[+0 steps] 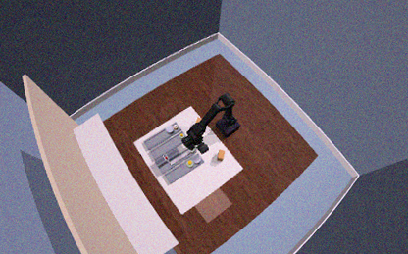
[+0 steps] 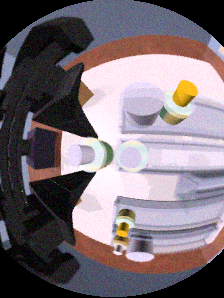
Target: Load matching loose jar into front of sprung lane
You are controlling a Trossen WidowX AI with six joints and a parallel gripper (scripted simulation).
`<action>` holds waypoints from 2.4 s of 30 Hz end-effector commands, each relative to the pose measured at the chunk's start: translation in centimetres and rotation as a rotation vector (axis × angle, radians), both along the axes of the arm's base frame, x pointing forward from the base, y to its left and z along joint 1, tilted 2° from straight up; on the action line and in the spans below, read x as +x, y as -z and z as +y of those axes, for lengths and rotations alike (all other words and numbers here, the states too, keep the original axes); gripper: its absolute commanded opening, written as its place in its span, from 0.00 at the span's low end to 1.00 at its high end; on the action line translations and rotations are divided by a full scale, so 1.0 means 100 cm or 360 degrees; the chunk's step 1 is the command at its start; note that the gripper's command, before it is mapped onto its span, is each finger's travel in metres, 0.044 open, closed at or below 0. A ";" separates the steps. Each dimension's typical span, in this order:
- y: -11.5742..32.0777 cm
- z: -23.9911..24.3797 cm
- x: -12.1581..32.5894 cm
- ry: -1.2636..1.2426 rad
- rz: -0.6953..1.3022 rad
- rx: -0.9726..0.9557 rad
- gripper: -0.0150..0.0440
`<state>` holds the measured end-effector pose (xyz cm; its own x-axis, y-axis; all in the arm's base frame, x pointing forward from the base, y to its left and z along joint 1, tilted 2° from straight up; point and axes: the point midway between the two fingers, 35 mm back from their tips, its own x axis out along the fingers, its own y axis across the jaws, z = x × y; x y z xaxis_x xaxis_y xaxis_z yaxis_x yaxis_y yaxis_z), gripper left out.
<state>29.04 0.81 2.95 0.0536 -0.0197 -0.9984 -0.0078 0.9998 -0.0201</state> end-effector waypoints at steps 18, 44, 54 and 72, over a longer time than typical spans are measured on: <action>0.000 0.001 0.009 -0.0009 -0.0007 0.0007 0.25; -0.001 0.001 0.021 -0.0009 -0.0009 0.0007 0.25; -0.002 0.001 0.026 -0.0009 -0.0009 0.0007 0.25; -0.003 0.001 0.034 -0.0009 -0.0011 0.0007 0.25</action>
<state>31.41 0.84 2.84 0.0306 -0.0201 -0.9993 -0.0084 0.9998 -0.0204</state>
